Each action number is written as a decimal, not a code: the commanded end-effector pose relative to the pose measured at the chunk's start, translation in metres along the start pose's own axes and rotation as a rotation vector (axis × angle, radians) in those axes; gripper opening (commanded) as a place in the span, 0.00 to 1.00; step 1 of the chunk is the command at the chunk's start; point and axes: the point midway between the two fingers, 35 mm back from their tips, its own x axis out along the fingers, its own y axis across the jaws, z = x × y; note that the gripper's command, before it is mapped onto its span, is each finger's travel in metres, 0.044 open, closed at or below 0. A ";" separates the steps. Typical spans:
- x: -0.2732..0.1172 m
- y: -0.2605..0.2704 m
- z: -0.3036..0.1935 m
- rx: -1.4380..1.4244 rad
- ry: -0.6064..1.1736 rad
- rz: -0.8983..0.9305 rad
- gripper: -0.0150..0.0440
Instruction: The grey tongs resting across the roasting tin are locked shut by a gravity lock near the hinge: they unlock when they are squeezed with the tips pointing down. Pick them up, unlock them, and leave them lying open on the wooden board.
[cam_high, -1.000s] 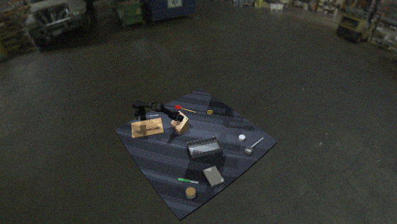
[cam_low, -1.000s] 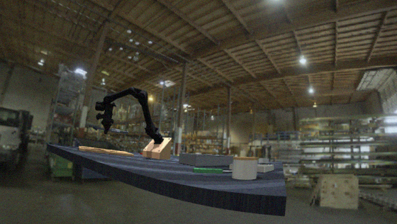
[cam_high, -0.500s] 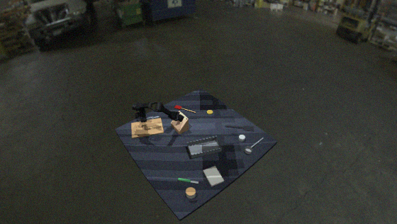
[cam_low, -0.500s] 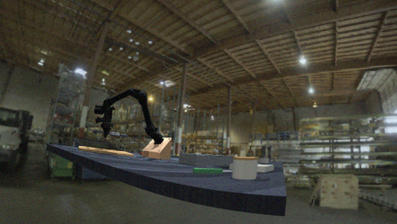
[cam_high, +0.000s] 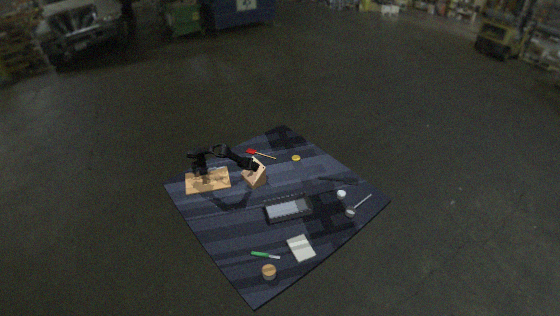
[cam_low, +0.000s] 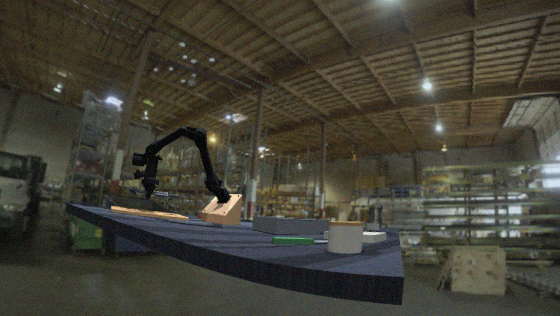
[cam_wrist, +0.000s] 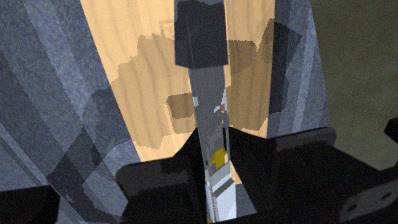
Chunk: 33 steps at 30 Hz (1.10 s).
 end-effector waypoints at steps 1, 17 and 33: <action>0.008 0.000 -0.002 0.007 0.004 -0.001 0.00; 0.031 0.004 -0.003 0.009 -0.002 0.001 0.00; 0.030 0.004 -0.003 0.004 -0.004 0.004 0.53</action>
